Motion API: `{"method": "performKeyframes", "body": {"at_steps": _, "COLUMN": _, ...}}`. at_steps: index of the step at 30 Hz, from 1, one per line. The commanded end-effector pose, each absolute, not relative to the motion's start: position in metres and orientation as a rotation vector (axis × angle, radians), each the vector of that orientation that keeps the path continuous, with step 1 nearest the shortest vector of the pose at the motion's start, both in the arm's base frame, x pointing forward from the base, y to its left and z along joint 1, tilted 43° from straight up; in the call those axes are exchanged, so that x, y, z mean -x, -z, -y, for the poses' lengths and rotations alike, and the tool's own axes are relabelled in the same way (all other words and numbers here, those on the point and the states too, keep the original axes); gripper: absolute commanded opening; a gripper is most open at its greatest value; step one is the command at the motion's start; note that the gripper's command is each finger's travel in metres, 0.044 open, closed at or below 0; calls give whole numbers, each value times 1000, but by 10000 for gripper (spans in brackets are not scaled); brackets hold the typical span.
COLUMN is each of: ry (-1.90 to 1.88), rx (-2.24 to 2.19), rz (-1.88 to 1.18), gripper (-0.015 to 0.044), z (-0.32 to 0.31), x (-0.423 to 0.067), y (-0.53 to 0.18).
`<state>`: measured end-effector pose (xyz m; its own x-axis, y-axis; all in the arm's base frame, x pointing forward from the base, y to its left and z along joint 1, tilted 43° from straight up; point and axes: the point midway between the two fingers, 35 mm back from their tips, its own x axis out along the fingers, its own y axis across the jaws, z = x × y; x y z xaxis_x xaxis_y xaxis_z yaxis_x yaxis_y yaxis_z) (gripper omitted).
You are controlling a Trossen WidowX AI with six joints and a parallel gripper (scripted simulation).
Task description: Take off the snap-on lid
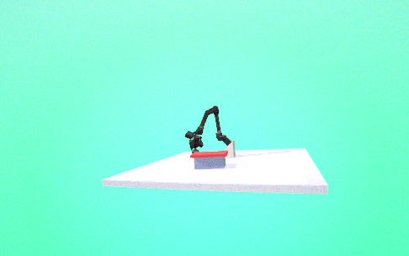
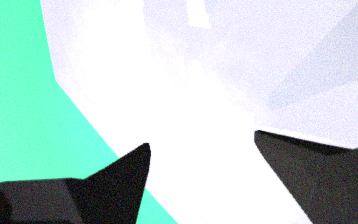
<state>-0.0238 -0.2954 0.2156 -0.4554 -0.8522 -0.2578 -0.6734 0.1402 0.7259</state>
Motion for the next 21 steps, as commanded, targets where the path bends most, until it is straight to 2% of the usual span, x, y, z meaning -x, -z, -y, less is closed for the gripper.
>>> {"method": "performKeyframes", "body": {"at_steps": 1, "ry": 1211, "rx": -1502, "rz": 2198, "gripper": 374, "z": 294, "x": 23, "y": -217}}
{"method": "performKeyframes", "body": {"at_steps": 6, "ry": 1222, "rx": -1519, "rz": 2208, "gripper": 243, "z": 258, "x": 8, "y": -268}}
{"method": "performKeyframes", "body": {"at_steps": 7, "ry": 1223, "rx": -1519, "rz": 2208, "gripper": 235, "z": 247, "x": 8, "y": -279}}
{"method": "performKeyframes", "body": {"at_steps": 16, "ry": 1245, "rx": -1530, "rz": 2195, "gripper": 235, "z": 198, "x": 8, "y": -326}}
{"method": "performKeyframes", "body": {"at_steps": 21, "ry": 1249, "rx": -1531, "rz": 2191, "gripper": 235, "z": 194, "x": 7, "y": -330}}
